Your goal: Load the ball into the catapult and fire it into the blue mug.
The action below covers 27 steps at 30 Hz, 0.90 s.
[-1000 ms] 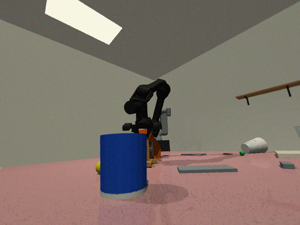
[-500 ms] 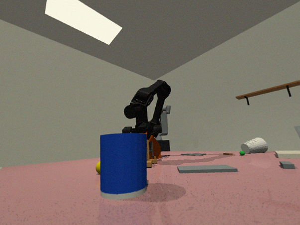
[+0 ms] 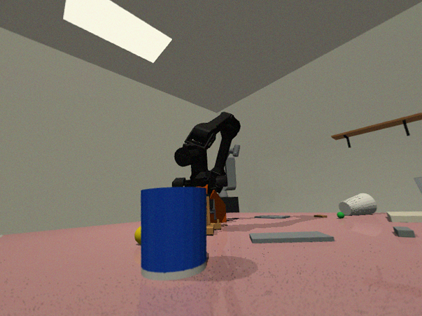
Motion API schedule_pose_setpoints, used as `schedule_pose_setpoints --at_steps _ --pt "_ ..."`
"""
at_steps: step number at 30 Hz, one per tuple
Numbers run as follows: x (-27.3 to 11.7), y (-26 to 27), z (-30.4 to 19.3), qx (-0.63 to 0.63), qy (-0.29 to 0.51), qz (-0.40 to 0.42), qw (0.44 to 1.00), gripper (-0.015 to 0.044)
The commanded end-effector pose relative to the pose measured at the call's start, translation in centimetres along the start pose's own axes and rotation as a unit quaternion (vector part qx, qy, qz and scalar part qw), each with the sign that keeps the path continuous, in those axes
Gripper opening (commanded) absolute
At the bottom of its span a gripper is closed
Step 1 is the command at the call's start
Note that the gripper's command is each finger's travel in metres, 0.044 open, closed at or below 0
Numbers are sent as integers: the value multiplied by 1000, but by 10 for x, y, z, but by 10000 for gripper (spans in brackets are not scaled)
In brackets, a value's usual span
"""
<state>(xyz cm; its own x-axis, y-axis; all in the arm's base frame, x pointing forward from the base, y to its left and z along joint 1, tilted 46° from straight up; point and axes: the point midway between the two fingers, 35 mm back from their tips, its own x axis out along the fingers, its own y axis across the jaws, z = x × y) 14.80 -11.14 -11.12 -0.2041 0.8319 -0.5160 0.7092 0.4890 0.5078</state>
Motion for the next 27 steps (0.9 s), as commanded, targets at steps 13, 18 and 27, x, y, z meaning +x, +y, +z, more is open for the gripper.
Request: schedule_pose_setpoints --at_steps 13,18,27 --pt "-92 -6 -13 22 -33 2 999 440" --pt "-119 -16 37 14 -118 -17 993 440" --pt "-178 -27 119 -9 -268 -44 962 440"
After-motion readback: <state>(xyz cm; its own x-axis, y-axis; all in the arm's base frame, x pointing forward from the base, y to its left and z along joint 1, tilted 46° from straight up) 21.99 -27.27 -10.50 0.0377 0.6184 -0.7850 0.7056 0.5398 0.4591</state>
